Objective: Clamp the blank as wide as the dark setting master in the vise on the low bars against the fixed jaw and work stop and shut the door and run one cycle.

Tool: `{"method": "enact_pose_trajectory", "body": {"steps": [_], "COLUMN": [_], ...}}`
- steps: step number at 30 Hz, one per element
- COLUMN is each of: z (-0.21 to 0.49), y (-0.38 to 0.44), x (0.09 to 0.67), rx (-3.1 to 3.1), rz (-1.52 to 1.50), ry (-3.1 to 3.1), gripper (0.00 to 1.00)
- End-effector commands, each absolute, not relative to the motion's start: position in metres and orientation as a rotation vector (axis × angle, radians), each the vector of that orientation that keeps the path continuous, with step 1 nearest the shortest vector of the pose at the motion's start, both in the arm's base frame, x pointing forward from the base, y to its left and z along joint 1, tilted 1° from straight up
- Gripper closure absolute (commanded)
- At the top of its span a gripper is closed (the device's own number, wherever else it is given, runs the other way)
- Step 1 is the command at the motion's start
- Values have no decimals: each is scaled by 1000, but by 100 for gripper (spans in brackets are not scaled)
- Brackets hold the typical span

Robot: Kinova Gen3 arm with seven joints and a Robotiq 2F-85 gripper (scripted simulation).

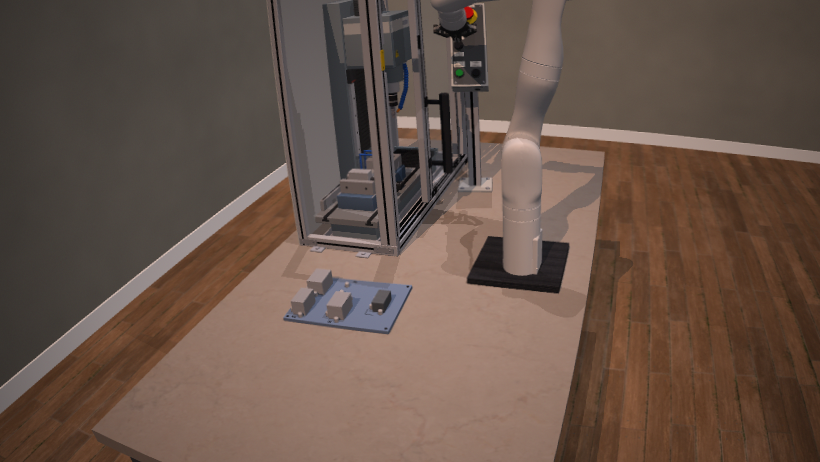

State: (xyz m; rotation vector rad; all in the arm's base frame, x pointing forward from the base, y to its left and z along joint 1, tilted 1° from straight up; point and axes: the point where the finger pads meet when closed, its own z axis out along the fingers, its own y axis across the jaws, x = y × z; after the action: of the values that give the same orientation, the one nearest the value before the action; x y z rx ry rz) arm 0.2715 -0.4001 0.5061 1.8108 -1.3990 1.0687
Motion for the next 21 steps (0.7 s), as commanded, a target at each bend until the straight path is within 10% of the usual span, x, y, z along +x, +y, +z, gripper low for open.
{"method": "enact_pose_trajectory", "body": {"steps": [1,21], "z": [515,529], "y": [-385,-361], "x": [267,261], "rx": [1810,1810], "rz": [1070,1070], "ry": [-1399,-1399], "gripper": [90,90]}}
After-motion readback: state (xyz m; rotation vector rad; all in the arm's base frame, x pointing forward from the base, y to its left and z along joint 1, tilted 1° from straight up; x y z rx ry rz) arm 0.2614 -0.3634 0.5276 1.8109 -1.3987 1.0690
